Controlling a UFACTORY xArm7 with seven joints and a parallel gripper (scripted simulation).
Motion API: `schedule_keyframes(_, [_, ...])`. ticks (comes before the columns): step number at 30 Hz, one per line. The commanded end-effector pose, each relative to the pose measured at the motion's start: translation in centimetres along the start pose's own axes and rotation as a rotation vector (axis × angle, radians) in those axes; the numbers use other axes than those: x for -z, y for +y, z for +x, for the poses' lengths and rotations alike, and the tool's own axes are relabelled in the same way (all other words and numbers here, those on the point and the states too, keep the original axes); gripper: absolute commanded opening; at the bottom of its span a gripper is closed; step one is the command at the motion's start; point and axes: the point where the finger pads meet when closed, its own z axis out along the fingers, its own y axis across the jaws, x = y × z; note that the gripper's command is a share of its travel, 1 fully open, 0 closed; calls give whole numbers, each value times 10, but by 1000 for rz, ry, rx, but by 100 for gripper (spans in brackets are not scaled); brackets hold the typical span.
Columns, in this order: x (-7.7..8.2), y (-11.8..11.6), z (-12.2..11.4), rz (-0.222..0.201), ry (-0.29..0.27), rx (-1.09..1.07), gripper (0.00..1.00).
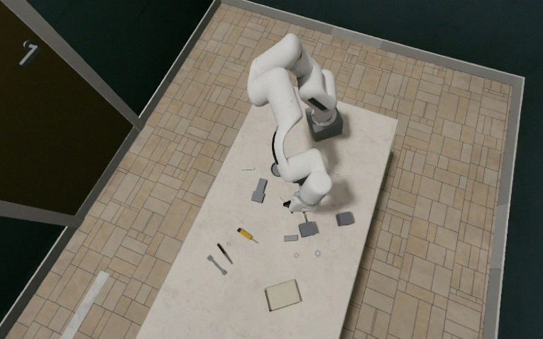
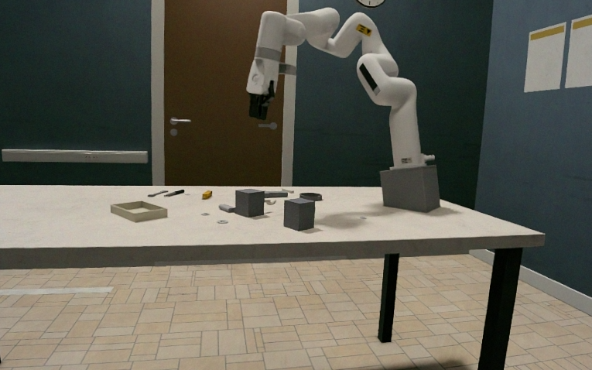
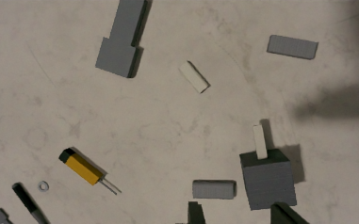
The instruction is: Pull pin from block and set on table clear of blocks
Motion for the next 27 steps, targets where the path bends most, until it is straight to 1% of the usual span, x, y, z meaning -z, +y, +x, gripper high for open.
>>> schedule_keyframes(1, [1,1,-2,-1,-7,5,45])
schedule_keyframes(27, [-3,15,-12,-19,-41,68,45])
